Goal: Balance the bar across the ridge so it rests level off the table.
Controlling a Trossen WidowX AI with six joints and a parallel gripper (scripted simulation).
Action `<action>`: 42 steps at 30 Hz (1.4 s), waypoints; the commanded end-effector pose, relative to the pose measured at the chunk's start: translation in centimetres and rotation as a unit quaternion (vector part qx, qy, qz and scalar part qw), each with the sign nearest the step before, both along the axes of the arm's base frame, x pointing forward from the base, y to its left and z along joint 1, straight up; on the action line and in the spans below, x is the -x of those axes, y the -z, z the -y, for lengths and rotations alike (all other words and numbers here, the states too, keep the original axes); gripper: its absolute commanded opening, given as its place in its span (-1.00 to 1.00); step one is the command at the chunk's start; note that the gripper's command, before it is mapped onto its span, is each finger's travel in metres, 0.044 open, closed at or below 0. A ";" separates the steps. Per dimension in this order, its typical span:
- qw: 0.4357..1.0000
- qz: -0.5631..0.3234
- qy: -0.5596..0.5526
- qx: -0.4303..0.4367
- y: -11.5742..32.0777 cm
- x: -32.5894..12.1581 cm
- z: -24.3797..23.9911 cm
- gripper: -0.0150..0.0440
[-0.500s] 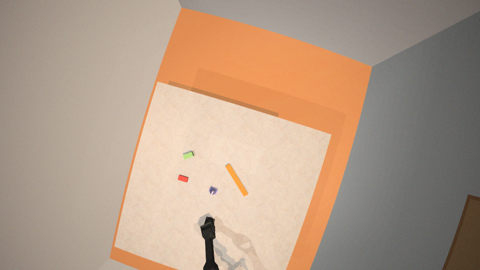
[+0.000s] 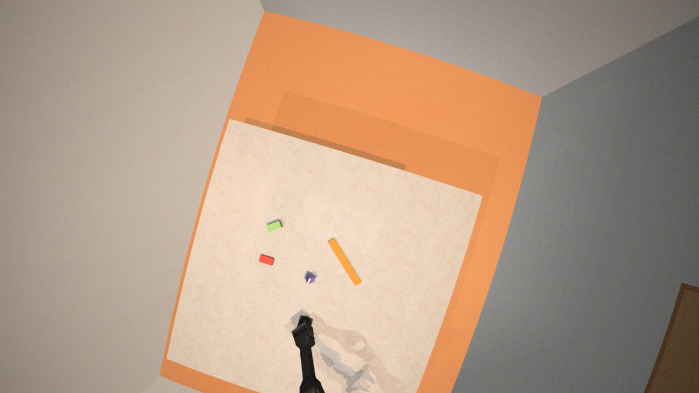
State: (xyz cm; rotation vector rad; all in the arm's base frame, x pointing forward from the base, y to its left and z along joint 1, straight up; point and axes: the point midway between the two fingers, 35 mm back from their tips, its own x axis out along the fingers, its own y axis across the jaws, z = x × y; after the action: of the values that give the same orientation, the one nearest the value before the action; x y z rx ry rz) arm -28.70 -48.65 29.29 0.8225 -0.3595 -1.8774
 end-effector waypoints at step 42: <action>0.884 -0.182 -0.396 -0.169 7.4 -34.0 3.0 0.58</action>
State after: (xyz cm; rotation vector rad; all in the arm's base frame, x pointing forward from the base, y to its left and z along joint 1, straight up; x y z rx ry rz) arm 3.53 -52.20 22.51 0.6884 0.4491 -1.3092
